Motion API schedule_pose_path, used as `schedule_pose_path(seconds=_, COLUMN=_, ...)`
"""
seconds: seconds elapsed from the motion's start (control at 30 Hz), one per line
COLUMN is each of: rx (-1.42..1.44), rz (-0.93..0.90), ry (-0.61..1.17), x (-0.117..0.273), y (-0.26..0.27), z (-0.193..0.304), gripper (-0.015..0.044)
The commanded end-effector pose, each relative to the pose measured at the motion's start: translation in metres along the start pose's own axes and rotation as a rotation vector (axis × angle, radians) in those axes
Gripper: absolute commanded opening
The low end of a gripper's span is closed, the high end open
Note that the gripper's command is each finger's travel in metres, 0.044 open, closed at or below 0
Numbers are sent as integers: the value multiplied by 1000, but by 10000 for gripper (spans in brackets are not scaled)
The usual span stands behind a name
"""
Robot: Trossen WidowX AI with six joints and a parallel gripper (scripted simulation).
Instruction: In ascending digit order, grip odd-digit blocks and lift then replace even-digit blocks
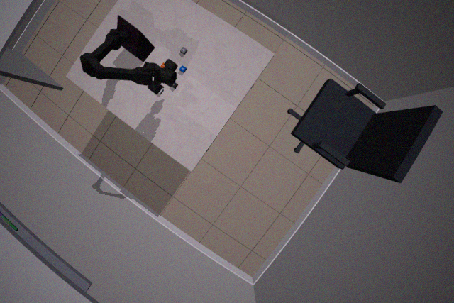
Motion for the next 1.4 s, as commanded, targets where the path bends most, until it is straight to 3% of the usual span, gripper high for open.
schedule_pose_path(seconds=0.0, rx=23, rz=4, ry=2, x=0, y=0, z=1, gripper=400)
schedule_pose_path(seconds=0.57, rx=23, rz=4, ry=2, x=0, y=1, z=3, gripper=400)
schedule_pose_path(seconds=0.97, rx=29, rz=0, ry=7, x=1, y=38, z=141, gripper=400)
schedule_pose_path(seconds=1.13, rx=29, rz=2, ry=8, x=0, y=39, z=149, gripper=400)
schedule_pose_path(seconds=1.37, rx=29, rz=5, ry=7, x=-79, y=38, z=150, gripper=400)
Point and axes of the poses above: the point midway between the two fingers, 35 mm back from their tips, its own x axis back along the fingers, its own y axis across the jaws, z = x × y, the point moved 7 cm from there along x, back along the fingers, and after that the axes turned 10 degrees about -x, right-handed, at the moved point
